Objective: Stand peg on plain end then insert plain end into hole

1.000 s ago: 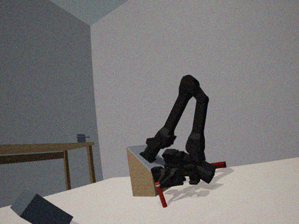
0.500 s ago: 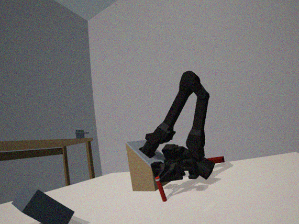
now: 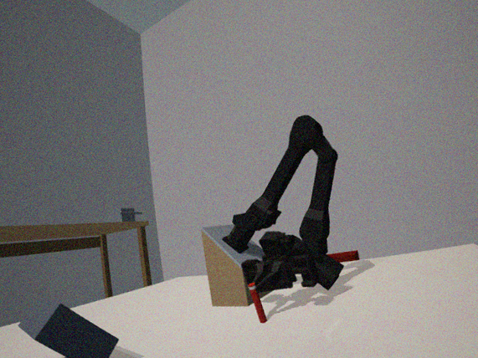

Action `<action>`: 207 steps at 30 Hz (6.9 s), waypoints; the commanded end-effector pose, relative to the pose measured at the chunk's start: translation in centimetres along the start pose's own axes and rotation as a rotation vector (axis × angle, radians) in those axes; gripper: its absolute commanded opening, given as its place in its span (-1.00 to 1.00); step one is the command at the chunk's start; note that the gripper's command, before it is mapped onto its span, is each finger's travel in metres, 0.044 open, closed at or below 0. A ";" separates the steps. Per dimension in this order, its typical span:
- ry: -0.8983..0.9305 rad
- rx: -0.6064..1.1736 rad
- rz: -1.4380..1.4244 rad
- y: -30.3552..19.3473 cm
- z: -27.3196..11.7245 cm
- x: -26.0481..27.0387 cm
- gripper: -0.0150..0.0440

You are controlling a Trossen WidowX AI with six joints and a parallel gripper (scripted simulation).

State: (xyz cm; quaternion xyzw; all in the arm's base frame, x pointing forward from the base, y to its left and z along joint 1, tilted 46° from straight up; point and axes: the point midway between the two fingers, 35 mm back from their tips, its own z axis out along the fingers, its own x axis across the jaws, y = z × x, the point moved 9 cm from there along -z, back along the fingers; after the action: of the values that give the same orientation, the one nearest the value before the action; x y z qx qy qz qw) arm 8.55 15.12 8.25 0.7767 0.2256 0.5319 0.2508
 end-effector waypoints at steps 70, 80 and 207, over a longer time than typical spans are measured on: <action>0.004 -0.018 0.004 -0.3 -0.3 -0.2 -0.05; 0.004 -0.018 0.004 -0.3 -0.3 -0.2 0.31; -0.608 1.141 -0.350 14.1 3.8 0.6 1.00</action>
State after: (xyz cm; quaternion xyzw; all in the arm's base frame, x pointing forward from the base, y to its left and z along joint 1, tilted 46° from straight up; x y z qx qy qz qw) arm 12.80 4.14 16.41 0.8627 0.5047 0.0254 -0.0180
